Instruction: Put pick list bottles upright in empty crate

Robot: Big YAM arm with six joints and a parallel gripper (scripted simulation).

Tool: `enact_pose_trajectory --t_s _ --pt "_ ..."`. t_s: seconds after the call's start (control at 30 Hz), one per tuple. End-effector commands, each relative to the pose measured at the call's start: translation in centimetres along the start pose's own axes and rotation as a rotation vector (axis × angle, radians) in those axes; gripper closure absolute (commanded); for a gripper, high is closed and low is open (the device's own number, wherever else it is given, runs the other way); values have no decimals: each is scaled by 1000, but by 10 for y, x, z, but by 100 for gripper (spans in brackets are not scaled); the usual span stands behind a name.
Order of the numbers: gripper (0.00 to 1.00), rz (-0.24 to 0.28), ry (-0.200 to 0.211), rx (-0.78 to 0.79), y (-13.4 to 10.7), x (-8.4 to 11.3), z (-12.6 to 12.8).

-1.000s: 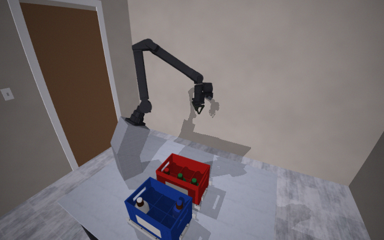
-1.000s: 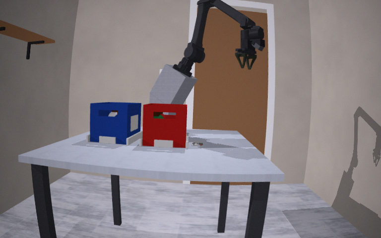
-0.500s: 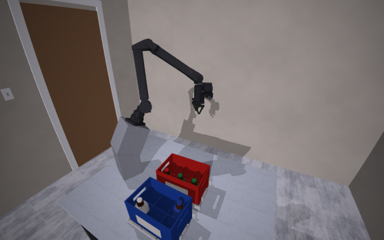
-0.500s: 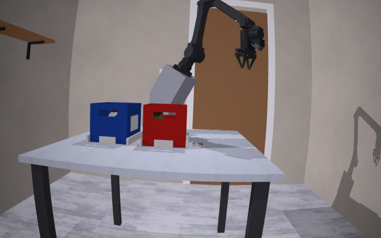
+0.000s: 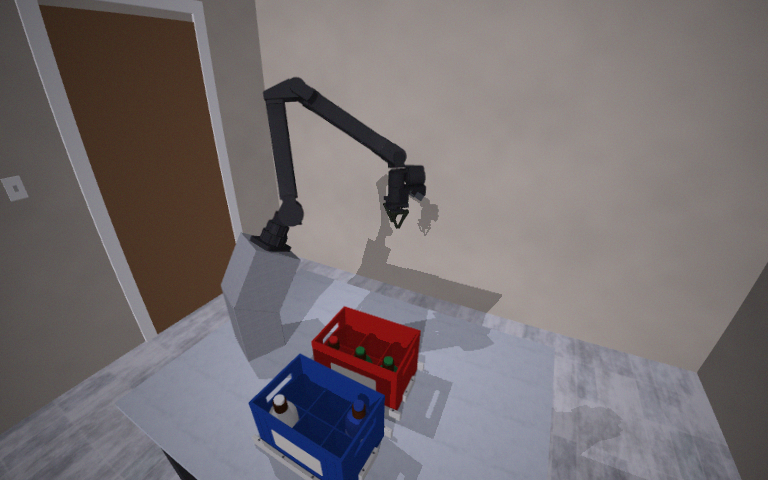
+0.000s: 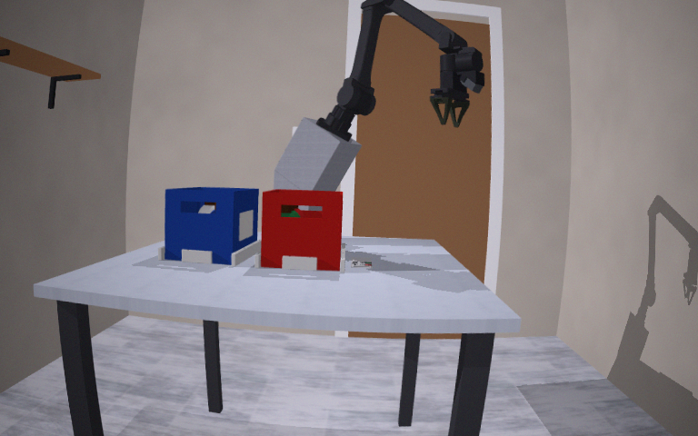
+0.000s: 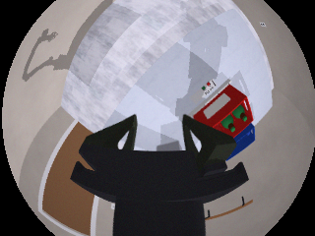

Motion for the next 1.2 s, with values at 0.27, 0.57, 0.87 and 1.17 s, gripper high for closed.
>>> enact_pose_trajectory --t_s 0.27,0.57,0.87,1.17 --pt "39 -18 -8 2 -1 12 -3" --pt "39 -16 -8 1 -2 12 -4" --pt "39 -13 -7 1 -3 11 -4" --pt "39 -18 -8 2 -1 13 -4"
Point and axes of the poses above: the point where the finger pads meet when closed, its own x axis back along the fingers, its own z axis across the jaws, y = z × x, the point moved 10 cm from there along x, back along the fingers, and after that the axes turned 5 degrees about x, right-handed, at the moved point
